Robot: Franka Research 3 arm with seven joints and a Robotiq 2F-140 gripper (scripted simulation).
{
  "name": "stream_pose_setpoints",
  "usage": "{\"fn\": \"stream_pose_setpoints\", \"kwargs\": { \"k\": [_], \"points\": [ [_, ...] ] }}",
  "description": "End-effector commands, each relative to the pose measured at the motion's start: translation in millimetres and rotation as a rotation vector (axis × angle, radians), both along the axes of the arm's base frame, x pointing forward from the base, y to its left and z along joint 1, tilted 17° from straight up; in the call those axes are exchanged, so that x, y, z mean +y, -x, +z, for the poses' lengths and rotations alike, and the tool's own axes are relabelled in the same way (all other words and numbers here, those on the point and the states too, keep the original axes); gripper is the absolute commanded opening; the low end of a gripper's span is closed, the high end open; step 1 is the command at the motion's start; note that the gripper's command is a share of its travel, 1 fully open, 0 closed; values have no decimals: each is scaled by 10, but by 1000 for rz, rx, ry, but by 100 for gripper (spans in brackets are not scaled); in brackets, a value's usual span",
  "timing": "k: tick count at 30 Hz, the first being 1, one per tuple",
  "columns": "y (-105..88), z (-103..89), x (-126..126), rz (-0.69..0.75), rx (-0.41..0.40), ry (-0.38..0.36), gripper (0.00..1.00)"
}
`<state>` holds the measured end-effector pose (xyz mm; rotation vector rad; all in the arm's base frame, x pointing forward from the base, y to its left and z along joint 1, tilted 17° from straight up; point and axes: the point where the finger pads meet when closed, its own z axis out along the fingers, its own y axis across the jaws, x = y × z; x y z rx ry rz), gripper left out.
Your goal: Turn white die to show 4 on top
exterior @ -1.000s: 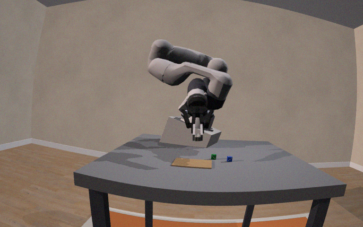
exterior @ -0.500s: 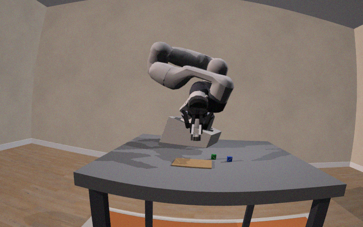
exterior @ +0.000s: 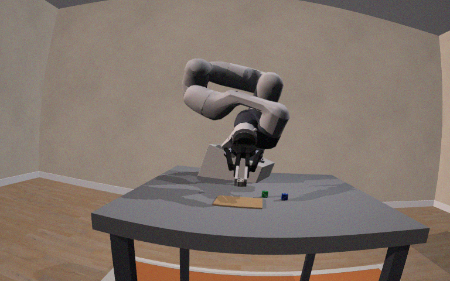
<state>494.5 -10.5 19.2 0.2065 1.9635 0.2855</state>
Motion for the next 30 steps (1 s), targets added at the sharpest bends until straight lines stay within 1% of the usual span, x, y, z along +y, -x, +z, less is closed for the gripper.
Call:
{"fn": "stream_pose_setpoints", "kwargs": {
  "k": [1,3,8,12,30],
  "points": [
    [-19,-94,39,3,-10,10,9],
    [-19,-94,39,3,-10,10,9],
    [-33,-246,84,3,-10,10,9],
    [-39,-306,102,3,-10,10,9],
    [-40,-317,105,3,-10,10,9]
  ]
}}
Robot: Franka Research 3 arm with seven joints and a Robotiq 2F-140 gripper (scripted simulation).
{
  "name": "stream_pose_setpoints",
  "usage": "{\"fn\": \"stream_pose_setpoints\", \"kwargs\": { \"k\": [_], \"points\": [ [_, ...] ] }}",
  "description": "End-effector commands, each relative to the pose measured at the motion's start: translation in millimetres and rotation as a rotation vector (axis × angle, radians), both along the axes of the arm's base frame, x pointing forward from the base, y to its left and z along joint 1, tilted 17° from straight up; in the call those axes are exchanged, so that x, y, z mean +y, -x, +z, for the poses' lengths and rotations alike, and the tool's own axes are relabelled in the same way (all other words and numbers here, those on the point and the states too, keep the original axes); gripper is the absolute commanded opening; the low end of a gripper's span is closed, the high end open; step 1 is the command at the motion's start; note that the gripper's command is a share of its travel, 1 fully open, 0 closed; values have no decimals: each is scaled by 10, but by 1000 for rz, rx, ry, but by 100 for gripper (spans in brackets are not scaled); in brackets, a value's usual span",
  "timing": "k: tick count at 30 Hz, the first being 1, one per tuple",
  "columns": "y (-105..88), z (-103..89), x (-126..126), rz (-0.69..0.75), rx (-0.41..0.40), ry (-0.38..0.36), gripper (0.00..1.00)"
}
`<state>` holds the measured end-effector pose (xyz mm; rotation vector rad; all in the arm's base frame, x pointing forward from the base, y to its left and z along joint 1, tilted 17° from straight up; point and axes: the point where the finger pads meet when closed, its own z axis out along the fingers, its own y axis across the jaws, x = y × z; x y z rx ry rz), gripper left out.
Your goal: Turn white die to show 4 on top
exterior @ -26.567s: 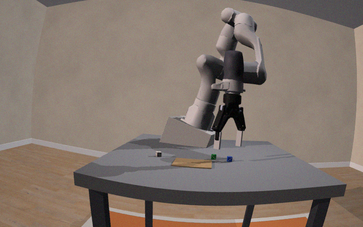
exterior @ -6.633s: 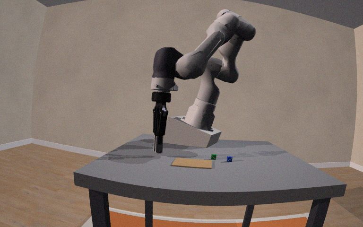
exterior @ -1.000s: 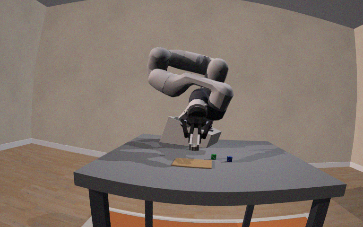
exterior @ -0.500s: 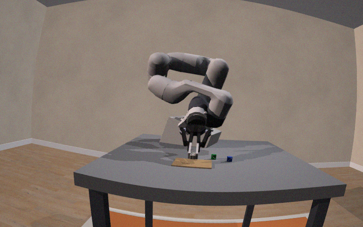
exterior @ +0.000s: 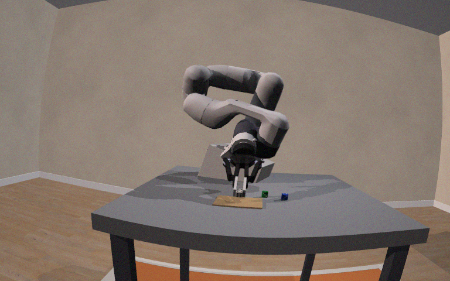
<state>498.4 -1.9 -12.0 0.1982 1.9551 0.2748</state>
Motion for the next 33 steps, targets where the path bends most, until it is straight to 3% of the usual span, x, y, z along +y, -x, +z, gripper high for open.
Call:
{"fn": "stream_pose_setpoints", "kwargs": {
  "k": [1,33],
  "points": [
    [0,-6,19,4,-1,-1,9],
    [-3,-35,27,4,-1,-1,9]
  ]
}}
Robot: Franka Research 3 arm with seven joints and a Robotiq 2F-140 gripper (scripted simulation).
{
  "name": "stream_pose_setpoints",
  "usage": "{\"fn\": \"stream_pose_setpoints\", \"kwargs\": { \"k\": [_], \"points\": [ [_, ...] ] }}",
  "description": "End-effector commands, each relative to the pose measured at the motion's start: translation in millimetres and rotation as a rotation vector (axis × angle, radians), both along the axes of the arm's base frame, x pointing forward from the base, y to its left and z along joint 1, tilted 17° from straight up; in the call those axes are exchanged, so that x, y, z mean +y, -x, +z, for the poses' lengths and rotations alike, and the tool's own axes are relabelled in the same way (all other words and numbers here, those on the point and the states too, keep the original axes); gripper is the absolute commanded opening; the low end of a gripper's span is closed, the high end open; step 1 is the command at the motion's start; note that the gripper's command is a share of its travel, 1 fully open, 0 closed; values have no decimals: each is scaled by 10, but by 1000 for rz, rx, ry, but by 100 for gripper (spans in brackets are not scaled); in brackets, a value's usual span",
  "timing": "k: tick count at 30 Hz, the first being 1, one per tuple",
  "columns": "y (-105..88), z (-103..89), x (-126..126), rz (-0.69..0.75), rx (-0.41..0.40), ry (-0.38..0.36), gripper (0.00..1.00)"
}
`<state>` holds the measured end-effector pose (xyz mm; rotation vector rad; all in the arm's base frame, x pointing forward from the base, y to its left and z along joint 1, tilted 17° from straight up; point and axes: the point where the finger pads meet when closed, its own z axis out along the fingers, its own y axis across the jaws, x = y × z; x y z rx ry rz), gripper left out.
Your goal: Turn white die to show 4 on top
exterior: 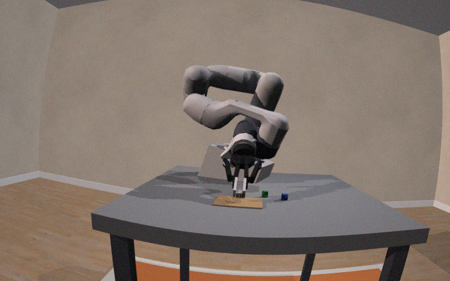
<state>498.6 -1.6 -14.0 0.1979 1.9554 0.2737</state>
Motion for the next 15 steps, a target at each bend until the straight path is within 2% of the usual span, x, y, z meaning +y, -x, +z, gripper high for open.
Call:
{"fn": "stream_pose_setpoints", "kwargs": {
  "k": [1,15],
  "points": [
    [-2,-21,27,4,-1,-2,9],
    [-9,-91,48,4,-1,-2,9]
  ]
}}
